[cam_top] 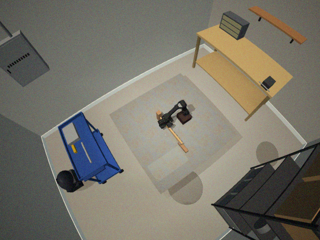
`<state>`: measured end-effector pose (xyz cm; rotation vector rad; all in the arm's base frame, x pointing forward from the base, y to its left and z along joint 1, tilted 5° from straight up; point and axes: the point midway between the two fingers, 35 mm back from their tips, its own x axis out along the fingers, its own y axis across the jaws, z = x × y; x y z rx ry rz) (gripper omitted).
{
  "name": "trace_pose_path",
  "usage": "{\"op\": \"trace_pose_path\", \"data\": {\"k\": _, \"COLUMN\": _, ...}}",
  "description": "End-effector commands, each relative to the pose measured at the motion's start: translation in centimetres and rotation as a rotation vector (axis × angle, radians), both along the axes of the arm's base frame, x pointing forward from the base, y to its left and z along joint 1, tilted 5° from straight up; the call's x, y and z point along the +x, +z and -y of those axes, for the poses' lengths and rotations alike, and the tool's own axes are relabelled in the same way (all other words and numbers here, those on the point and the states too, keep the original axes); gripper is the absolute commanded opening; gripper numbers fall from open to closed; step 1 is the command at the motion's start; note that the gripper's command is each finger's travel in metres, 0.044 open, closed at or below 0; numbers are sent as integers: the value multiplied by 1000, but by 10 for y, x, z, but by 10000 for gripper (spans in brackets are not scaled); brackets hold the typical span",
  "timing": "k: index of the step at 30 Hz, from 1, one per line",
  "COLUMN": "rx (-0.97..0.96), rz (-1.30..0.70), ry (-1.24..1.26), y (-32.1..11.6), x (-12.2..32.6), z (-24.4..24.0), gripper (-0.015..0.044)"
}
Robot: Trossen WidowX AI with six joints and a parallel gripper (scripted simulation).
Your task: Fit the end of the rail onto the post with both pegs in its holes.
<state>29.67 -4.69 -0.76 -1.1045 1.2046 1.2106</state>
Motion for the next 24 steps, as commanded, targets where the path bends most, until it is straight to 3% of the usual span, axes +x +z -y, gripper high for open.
{"op": "trace_pose_path", "data": {"k": 1, "rx": 0, "rz": 3, "ry": -3, "y": 1, "x": 0, "z": 0, "gripper": 0}}
{"op": "trace_pose_path", "data": {"k": 24, "rx": 0, "rz": 3, "ry": -3, "y": 2, "x": 0, "z": 5, "gripper": 0}}
